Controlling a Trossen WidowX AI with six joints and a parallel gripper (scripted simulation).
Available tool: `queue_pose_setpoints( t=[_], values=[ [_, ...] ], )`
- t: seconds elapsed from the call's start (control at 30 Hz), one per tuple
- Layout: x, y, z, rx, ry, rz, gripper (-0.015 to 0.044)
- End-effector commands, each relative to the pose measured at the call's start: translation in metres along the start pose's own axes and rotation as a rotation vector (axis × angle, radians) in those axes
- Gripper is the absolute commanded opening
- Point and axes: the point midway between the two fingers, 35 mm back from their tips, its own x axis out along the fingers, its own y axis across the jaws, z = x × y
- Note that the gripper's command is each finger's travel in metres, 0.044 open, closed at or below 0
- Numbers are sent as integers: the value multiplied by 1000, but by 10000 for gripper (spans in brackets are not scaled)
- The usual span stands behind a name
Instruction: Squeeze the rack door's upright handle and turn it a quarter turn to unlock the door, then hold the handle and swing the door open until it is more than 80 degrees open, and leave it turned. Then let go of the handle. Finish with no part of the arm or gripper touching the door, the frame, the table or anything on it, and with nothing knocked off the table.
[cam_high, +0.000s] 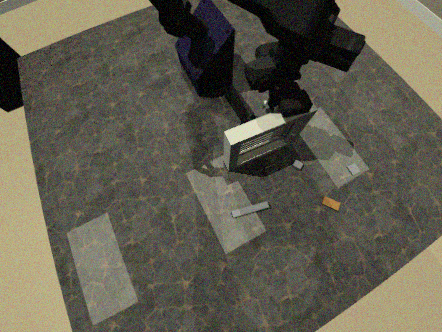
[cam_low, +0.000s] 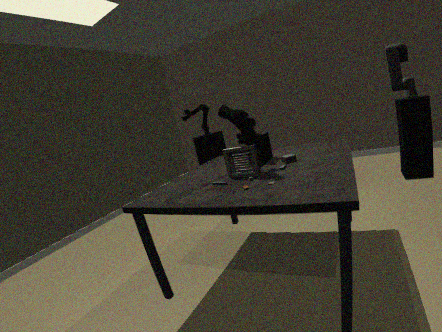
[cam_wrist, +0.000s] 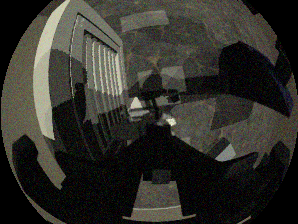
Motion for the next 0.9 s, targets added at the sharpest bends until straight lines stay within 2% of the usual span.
queue_pose_setpoints(
  t=[0.0,0.87],
  values=[
    [0,-3,2,-72,-4,0,11],
    [1,-37,28,-637,-5,-4,11]
  ],
)
